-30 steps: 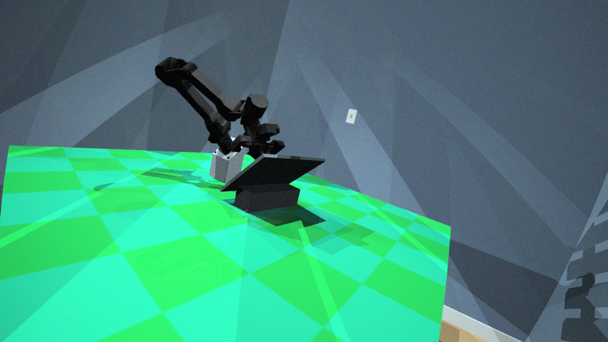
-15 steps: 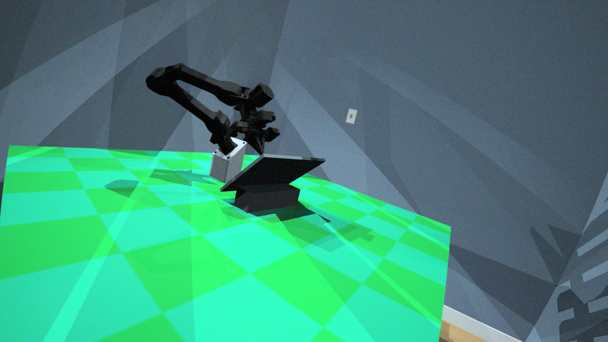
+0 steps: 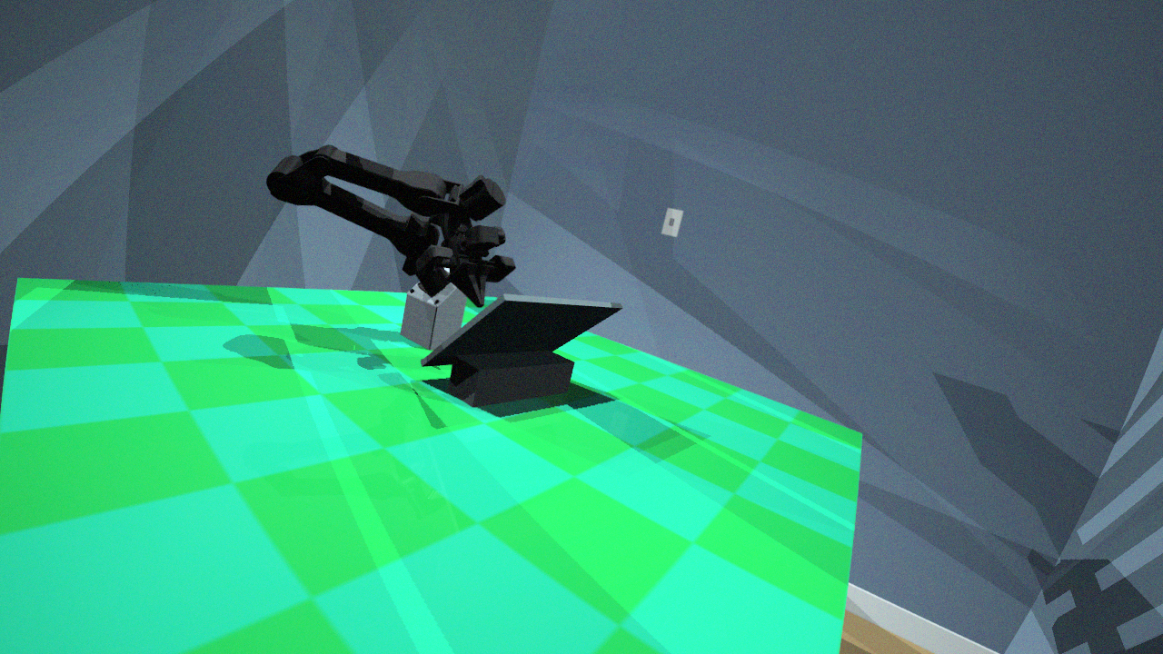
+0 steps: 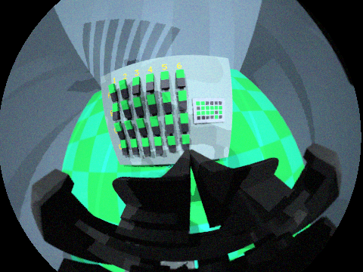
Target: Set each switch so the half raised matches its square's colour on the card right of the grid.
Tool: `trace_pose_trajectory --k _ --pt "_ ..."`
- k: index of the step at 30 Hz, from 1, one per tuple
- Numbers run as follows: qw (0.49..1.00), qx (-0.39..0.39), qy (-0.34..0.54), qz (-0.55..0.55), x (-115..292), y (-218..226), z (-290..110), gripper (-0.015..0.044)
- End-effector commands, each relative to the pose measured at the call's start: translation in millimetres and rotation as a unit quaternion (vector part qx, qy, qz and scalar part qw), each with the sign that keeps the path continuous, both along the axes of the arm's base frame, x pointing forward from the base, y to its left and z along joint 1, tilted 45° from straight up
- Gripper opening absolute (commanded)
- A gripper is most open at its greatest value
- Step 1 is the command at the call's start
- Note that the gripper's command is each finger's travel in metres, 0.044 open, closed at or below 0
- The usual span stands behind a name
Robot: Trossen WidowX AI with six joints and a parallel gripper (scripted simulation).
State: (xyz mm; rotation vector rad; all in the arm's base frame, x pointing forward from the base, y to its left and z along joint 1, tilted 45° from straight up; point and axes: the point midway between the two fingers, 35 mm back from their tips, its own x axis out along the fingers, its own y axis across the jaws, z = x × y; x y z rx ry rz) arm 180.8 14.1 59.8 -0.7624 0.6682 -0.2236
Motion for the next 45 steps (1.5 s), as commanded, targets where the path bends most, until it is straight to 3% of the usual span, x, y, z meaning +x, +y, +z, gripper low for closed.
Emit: trace_pose_trajectory --k 1,28,45 --pt "1.0 0.003 0.007 -0.006 7 -6 -9 0.0" --pt "1.0 -0.002 0.005 -0.008 42 -26 -27 0.0" --pt "1.0 -0.002 0.005 -0.008 43 -26 -27 0.0"
